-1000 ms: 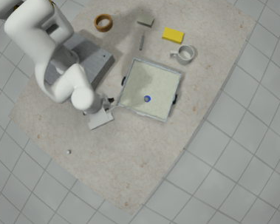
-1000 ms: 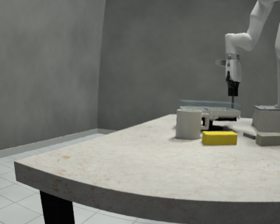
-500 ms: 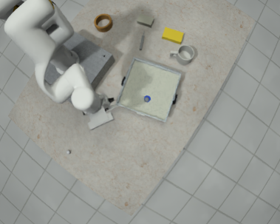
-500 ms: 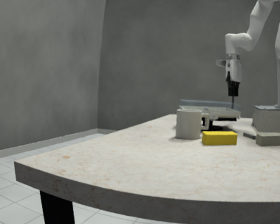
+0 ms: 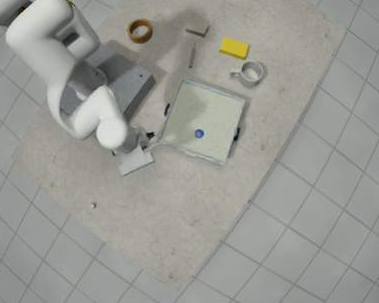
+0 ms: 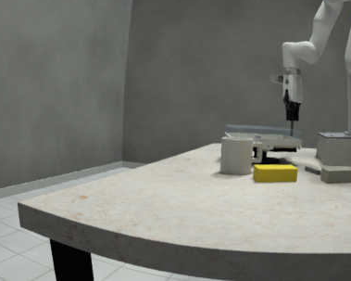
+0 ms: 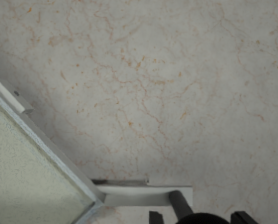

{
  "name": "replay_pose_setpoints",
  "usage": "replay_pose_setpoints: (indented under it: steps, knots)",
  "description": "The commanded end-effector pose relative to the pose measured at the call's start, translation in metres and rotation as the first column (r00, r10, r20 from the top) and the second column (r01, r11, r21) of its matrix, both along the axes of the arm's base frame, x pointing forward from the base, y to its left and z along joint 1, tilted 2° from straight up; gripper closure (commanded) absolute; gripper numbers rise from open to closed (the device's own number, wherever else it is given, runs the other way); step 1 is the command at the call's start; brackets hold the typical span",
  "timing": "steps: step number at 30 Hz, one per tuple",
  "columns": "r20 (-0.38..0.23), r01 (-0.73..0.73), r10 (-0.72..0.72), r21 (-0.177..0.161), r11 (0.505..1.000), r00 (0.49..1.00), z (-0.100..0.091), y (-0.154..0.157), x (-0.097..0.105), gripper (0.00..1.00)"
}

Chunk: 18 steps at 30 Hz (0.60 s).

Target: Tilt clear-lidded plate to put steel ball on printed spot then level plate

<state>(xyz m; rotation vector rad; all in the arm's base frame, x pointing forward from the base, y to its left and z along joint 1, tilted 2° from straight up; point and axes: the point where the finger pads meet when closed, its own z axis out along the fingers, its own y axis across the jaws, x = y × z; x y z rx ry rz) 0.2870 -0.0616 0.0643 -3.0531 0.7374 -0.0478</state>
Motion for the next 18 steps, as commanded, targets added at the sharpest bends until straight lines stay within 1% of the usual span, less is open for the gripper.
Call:
replay_pose_setpoints:
  steps: [1,18]
  knots:
    - [0.004,-0.001,0.001,0.0,1.0,1.0,0.0015,0.0002,0.0016,1.0]
    - [0.004,-0.002,0.002,0.0,1.0,1.0,0.0028,0.0004,0.0024,1.0]
